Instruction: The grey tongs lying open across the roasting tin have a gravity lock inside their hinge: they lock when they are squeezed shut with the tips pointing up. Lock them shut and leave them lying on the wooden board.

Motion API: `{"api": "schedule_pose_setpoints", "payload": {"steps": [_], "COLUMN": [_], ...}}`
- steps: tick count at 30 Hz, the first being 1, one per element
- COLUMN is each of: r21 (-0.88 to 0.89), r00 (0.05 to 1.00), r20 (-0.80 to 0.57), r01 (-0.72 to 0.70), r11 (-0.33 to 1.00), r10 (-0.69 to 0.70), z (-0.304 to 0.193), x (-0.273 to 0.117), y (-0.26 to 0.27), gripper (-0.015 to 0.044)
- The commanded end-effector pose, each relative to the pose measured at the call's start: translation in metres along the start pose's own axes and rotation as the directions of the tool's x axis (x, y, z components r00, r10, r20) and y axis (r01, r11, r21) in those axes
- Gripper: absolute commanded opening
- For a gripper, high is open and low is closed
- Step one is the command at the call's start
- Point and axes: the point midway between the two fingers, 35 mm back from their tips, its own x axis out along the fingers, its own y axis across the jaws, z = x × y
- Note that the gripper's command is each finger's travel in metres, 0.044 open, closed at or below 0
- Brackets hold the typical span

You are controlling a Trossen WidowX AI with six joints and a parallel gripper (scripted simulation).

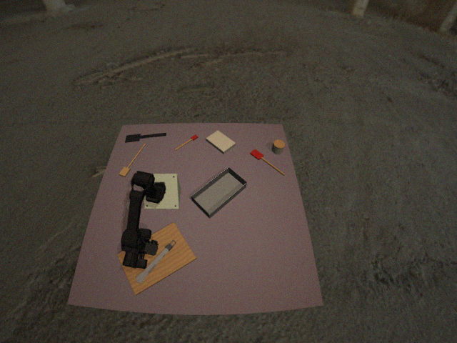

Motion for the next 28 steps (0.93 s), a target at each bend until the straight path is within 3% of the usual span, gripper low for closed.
{"api": "schedule_pose_setpoints", "payload": {"steps": [1,6,13,21,28], "r21": [0.802,0.985,0.934,0.567,0.092], "r00": [0.999,0.997,0.996,0.996,0.998], "r20": [-0.002,0.004,0.016,0.030,0.035], "r01": [-0.029,-0.017,0.016,0.049,0.054], "r11": [0.596,0.172,-0.357,-0.822,-0.994], "r10": [0.052,0.075,0.088,0.080,0.058], "z": [-0.029,-0.045,-0.062,-0.076,-0.085], "x": [-0.012,-0.020,-0.033,-0.048,-0.061], "y": [0.011,0.019,0.030,0.039,0.045], "gripper": [0.0440,0.0440,0.0440,0.0440,0.0440]}}
